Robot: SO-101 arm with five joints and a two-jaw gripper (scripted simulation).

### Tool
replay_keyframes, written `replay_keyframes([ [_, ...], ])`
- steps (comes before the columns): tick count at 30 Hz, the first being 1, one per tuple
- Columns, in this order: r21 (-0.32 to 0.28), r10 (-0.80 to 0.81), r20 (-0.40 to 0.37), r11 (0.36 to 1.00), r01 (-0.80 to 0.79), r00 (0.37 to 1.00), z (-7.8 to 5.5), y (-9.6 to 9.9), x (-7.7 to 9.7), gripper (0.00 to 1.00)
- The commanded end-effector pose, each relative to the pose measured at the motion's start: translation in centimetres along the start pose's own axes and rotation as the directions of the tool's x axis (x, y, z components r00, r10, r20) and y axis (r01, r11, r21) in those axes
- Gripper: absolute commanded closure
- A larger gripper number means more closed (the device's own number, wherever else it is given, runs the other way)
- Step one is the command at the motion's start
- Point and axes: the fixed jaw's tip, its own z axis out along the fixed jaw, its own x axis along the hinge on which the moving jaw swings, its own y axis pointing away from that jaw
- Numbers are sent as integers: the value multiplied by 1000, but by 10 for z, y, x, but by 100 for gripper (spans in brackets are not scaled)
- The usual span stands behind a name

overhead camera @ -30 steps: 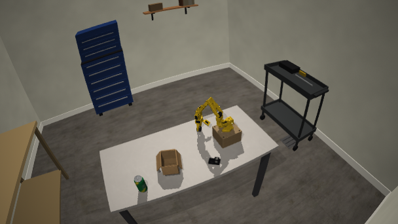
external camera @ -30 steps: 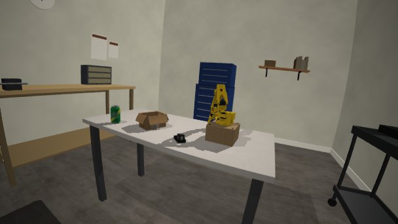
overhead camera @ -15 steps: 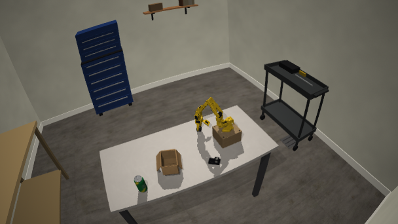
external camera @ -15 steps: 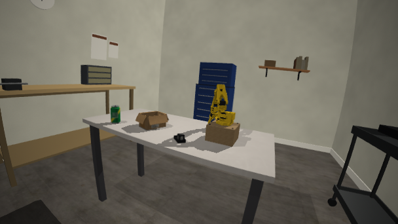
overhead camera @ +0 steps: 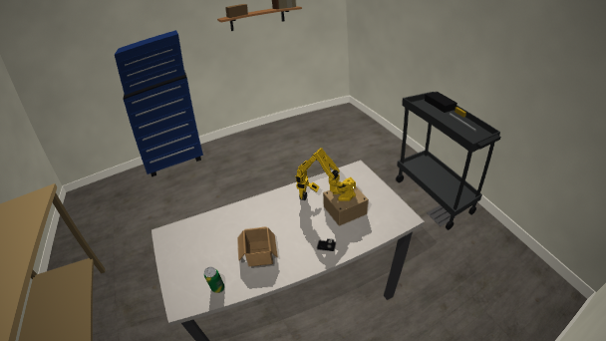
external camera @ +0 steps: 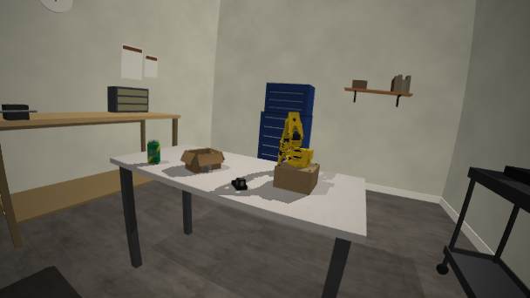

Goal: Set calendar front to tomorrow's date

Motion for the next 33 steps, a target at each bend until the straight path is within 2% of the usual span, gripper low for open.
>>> replay_keyframes([
  [1, 1, 2, 2, 1000, -2, 1000, 1, -3, -1, 76],
  [22, 1, 2, 2, 1000, -2, 1000, 1, -5, -1, 80],
  [33, 1, 2, 2, 1000, -2, 1000, 1, -5, -1, 89],
])
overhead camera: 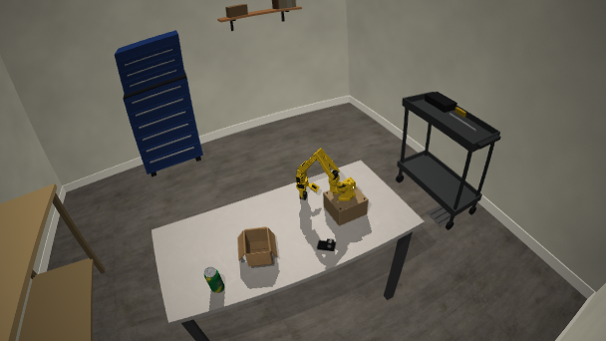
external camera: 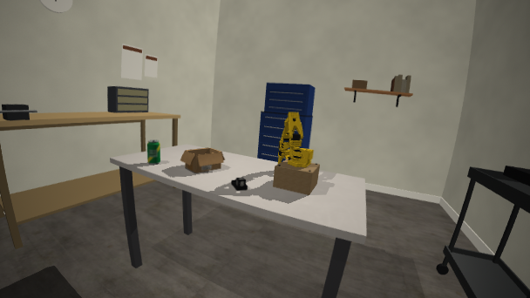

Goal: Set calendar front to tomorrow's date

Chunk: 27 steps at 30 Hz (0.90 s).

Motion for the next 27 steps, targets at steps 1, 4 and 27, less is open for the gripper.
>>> replay_keyframes([
  [1, 1, 2, 1, 1000, -2, 1000, 1, -2, -1, 89],
  [4, 1, 2, 1, 1000, -2, 1000, 1, -2, -1, 93],
  [27, 1, 2, 1, 1000, -2, 1000, -7, -1, 0, 100],
])
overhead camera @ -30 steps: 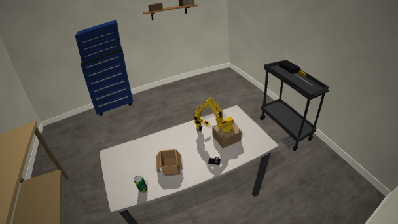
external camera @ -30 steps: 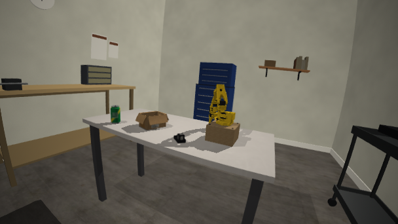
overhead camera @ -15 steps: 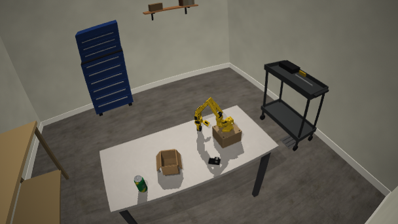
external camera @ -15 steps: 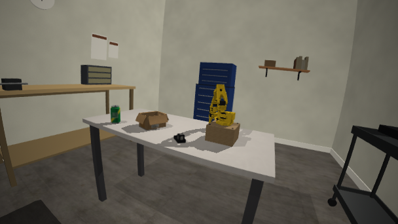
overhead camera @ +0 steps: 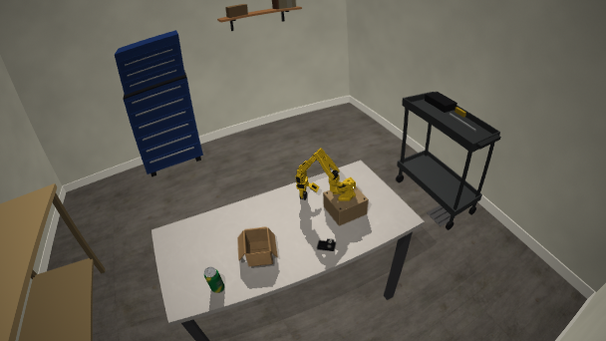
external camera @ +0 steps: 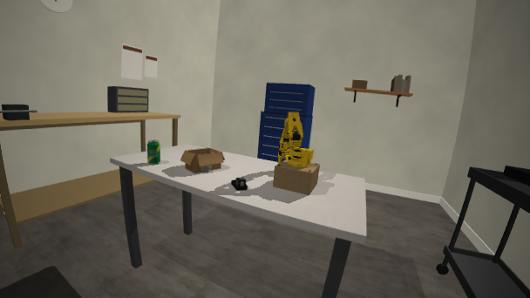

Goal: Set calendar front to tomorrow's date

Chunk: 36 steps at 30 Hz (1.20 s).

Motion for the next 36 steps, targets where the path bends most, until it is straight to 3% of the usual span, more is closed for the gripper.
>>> replay_keyframes([
  [1, 1, 2, -1, 1000, -2, 1000, -9, -1, 0, 100],
  [17, 1, 2, 0, 1000, -2, 1000, -46, 3, 0, 100],
  [36, 1, 13, 0, 1000, -13, 1000, -49, 2, 0, 100],
])
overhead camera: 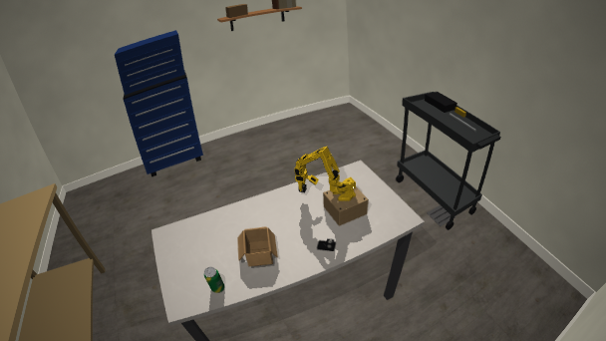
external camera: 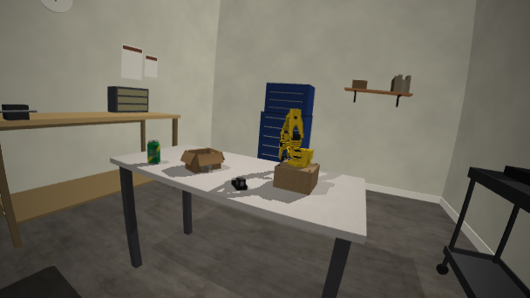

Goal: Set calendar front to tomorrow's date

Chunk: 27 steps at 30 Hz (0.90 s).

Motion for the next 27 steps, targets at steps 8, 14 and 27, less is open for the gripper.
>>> replay_keyframes([
  [8, 2, 36, 2, 999, -36, 999, -3, -2, -1, 100],
  [14, 2, 84, 2, 996, -84, 996, -2, -6, 0, 100],
  [27, 2, 234, 2, 972, -234, 972, -2, -20, 5, 100],
])
